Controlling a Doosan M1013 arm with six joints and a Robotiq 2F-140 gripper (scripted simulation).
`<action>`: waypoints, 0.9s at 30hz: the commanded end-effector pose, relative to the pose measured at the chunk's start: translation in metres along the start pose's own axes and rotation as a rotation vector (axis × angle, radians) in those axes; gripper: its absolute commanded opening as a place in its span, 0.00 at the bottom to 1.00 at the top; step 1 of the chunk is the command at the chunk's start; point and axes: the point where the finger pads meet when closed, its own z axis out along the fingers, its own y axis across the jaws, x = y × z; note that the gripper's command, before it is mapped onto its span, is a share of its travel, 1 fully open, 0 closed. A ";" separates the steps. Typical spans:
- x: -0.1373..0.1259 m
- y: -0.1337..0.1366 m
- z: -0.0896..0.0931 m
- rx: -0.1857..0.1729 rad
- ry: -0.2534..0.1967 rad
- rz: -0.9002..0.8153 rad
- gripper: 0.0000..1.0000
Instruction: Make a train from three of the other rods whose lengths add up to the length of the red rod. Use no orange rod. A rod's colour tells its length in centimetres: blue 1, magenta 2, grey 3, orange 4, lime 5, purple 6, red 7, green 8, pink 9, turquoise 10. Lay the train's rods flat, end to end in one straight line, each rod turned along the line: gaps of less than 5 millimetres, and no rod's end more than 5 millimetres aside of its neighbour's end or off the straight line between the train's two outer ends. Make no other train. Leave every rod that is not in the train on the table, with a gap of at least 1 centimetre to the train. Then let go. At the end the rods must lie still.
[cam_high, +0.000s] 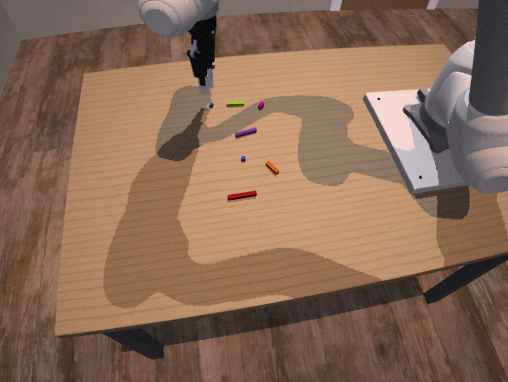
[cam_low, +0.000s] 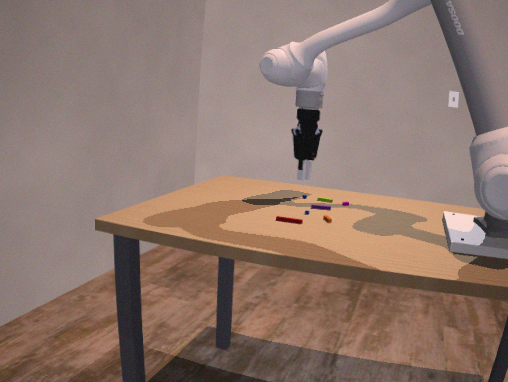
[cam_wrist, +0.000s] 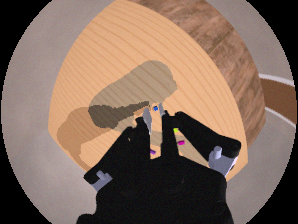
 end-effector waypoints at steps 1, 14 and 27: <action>0.000 0.000 0.003 0.000 0.000 0.000 0.15; 0.000 0.000 0.021 0.000 0.000 0.000 0.15; 0.000 0.000 0.036 0.000 0.000 0.000 0.15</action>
